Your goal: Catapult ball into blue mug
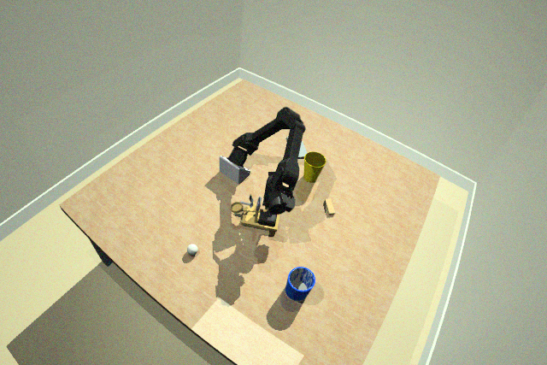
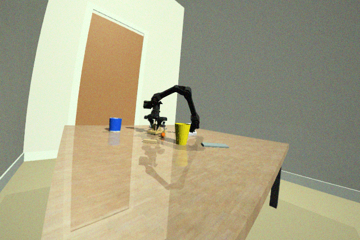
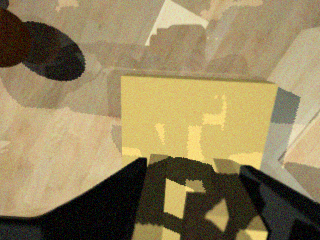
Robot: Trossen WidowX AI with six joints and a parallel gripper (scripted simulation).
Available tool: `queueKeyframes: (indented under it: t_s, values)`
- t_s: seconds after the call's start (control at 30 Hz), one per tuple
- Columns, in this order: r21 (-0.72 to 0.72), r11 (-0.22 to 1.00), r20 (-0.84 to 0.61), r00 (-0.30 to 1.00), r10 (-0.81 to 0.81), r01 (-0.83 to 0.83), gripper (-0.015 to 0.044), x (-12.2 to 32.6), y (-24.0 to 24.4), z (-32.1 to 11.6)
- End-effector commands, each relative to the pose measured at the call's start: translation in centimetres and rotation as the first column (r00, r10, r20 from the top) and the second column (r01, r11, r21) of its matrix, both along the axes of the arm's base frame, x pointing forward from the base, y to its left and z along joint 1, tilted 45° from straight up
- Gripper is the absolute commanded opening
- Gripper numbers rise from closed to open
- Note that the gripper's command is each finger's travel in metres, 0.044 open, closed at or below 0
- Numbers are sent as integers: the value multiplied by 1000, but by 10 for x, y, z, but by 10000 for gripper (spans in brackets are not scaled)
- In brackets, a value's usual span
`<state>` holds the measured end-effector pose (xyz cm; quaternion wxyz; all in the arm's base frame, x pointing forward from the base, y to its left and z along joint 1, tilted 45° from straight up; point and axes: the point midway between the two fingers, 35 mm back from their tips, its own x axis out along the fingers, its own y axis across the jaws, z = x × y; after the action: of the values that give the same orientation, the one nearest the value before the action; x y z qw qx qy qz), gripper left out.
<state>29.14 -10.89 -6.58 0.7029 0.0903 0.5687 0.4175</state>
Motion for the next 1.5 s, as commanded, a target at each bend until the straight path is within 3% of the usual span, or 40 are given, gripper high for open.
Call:
queueKeyframes:
  t_s: [0.0,0.23,0.8,1.03,1.33,1.47]
  values:
    - [-1,1000,-2,1000,-7,7,0,0,4,-5]
    - [0,1000,0,1000,0,0,0,0,2,-2]
    - [-2,1000,0,1000,-1,1,440,2,-13,11]
    - [-3,1000,-2,1000,-1,1,440,-1,-67,70]
    - [-3,1000,-3,1000,-6,6,440,-1,-61,65]
    - [-3,1000,-3,1000,-7,7,440,-1,-35,37]
